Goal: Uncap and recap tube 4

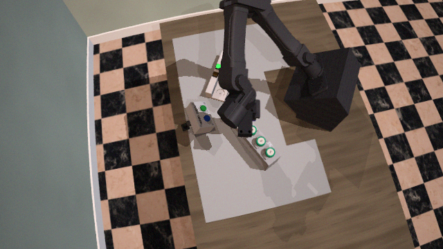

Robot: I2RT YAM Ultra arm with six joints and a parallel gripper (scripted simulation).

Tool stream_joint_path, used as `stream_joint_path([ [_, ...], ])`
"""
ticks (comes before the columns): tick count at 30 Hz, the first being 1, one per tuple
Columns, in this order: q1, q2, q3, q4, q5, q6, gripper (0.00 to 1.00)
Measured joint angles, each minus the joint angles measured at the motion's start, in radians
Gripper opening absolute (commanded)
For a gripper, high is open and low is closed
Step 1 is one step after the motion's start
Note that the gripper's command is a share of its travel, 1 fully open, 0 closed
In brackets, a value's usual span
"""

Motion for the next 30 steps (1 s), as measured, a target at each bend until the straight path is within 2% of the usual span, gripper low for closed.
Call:
stream_joint_path([
  [30, -0.015, 0.007, -0.002, 0.027, -0.003, -0.022, 0.00],
])
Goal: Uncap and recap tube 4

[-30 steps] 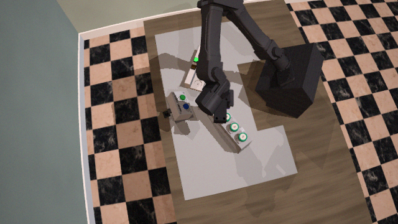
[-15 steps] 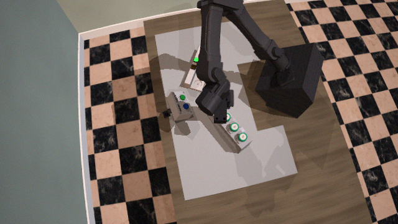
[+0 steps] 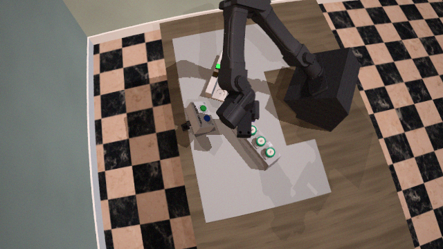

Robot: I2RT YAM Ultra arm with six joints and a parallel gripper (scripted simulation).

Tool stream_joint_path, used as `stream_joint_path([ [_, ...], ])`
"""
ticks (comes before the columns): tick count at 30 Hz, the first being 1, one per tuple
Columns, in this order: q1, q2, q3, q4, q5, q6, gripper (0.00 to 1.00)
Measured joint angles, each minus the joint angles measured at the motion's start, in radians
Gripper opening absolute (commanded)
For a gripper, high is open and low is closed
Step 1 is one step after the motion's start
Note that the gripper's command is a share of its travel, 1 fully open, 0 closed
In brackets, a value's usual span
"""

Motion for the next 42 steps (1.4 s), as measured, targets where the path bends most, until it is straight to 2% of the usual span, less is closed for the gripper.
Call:
stream_joint_path([
  [42, -0.006, -0.013, -0.027, 0.032, 0.000, -0.011, 0.00],
])
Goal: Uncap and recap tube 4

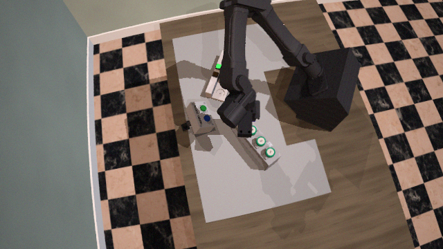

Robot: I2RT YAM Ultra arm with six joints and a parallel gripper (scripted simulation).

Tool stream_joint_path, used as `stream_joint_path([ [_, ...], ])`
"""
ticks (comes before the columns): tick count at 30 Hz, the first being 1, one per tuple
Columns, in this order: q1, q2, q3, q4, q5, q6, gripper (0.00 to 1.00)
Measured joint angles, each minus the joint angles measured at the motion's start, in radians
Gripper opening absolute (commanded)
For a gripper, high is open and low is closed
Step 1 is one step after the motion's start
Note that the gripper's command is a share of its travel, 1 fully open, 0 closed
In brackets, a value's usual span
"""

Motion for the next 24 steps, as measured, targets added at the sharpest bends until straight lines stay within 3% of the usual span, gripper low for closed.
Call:
stream_joint_path([
  [15, 0.000, 0.002, 0.000, 0.001, 0.000, -0.004, 0.00],
  [16, 0.000, 0.002, 0.000, 0.001, 0.000, -0.004, 0.49],
  [24, 0.000, 0.002, 0.000, 0.001, 0.000, -0.004, 0.49],
])
